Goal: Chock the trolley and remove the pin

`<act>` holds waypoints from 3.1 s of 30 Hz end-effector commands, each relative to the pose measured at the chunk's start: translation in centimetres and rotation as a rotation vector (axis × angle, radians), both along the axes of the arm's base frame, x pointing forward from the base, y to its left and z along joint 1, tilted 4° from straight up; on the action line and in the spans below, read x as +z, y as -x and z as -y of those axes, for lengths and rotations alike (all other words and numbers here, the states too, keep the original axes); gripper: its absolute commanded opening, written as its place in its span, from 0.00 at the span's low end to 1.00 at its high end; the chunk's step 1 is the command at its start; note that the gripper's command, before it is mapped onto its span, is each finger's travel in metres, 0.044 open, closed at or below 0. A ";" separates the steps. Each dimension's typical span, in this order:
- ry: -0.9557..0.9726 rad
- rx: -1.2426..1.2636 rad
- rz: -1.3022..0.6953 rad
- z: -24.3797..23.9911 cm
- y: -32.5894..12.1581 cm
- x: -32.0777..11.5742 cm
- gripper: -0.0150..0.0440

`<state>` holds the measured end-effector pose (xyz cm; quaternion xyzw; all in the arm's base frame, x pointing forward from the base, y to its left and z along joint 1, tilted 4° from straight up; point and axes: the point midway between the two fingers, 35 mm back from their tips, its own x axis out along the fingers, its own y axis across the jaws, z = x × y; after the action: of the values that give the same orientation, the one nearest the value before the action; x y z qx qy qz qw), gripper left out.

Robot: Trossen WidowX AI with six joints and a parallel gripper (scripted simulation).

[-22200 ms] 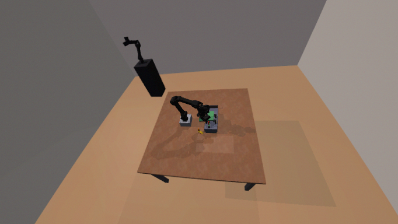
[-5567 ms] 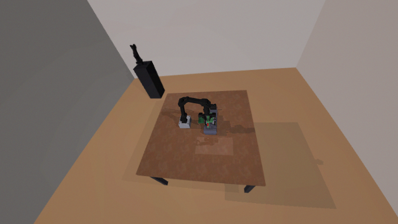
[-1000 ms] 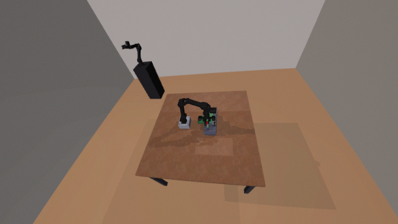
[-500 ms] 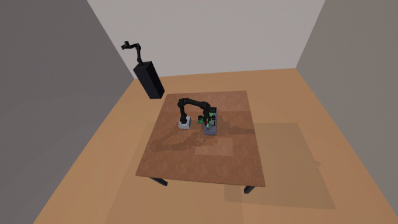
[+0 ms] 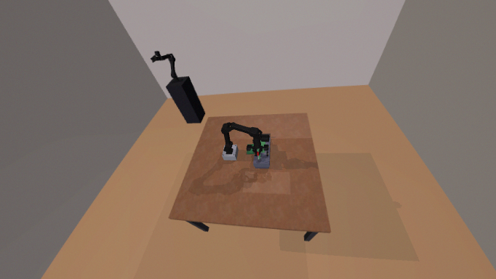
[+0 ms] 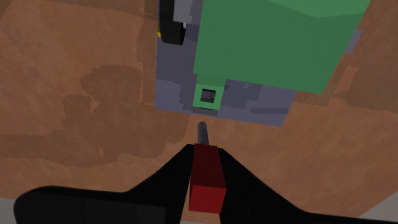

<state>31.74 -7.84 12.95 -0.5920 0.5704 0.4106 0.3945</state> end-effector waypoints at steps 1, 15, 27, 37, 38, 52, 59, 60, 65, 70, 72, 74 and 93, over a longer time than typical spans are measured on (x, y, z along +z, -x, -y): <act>0.006 0.003 0.006 0.7 -0.1 0.3 0.25; 0.007 0.003 0.005 1.7 1.1 0.6 0.25; 0.007 0.003 0.002 2.0 4.8 0.4 0.25; 0.008 0.003 -0.001 2.3 7.8 0.4 0.25; 0.008 0.003 -0.001 2.3 8.0 0.4 0.25; 0.004 0.003 -0.001 -0.9 8.0 -0.4 0.25; 0.002 0.003 -0.001 -3.5 7.9 -0.9 0.25; 0.001 0.003 -0.001 -3.9 7.9 -1.0 0.25; -0.001 0.003 -0.001 -5.8 7.9 -1.4 0.25; -0.002 0.003 -0.001 -7.6 8.0 -1.8 0.25; -0.003 0.003 -0.001 -8.3 8.0 -2.0 0.25; -0.004 0.003 -0.002 -9.0 8.0 -2.1 0.25; -0.010 0.003 -0.003 -15.7 8.8 -4.1 0.25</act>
<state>23.07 6.49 9.24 -0.5922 0.5677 0.4141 0.3944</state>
